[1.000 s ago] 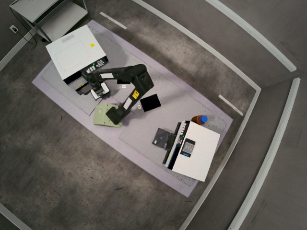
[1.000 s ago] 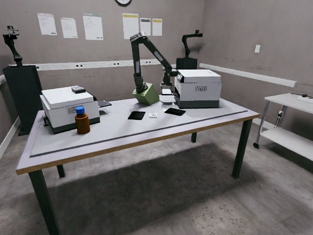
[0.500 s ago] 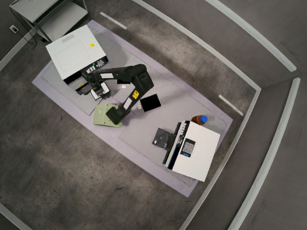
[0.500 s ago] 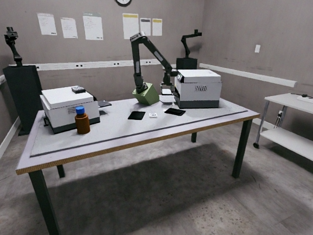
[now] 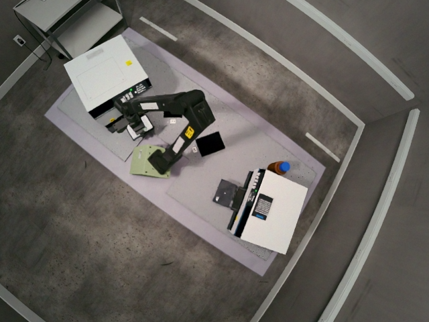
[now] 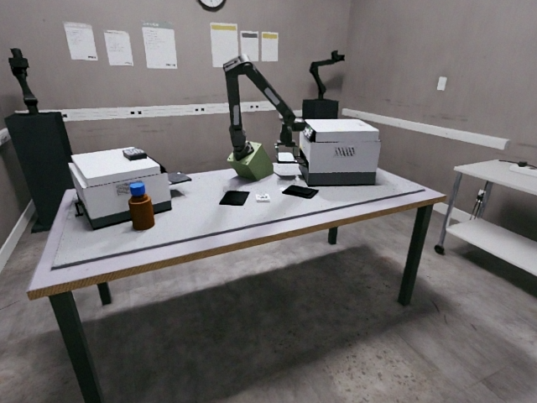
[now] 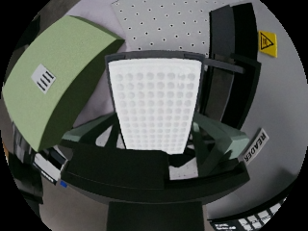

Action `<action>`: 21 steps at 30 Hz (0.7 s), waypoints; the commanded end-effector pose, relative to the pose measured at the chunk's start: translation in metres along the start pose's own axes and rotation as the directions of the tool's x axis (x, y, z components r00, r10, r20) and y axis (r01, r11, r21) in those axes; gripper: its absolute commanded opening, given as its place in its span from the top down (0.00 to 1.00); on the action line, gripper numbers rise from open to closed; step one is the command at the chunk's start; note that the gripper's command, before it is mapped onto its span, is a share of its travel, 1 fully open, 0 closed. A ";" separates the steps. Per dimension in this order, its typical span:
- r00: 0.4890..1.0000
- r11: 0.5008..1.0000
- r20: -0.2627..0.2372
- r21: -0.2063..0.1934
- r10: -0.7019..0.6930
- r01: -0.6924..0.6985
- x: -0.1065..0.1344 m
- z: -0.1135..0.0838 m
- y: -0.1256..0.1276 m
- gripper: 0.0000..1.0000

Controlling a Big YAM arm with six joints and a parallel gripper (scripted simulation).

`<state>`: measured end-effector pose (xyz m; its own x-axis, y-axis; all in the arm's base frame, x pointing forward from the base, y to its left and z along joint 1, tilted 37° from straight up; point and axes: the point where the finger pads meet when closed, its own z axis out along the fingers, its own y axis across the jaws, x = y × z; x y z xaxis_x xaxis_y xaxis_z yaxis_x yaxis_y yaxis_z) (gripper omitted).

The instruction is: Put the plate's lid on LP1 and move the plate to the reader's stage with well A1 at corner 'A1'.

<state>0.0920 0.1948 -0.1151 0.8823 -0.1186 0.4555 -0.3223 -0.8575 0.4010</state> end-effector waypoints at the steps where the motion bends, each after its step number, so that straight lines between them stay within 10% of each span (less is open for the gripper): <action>1: 1.000 1.000 0.007 -0.010 0.018 -0.018 -0.002 0.011 -0.004 0.14; 21: 1.000 0.999 0.008 0.031 0.017 -0.017 -0.003 -0.018 -0.016 0.14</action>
<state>0.0908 0.1953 -0.1135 0.8828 -0.1189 0.4545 -0.3249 -0.8533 0.4078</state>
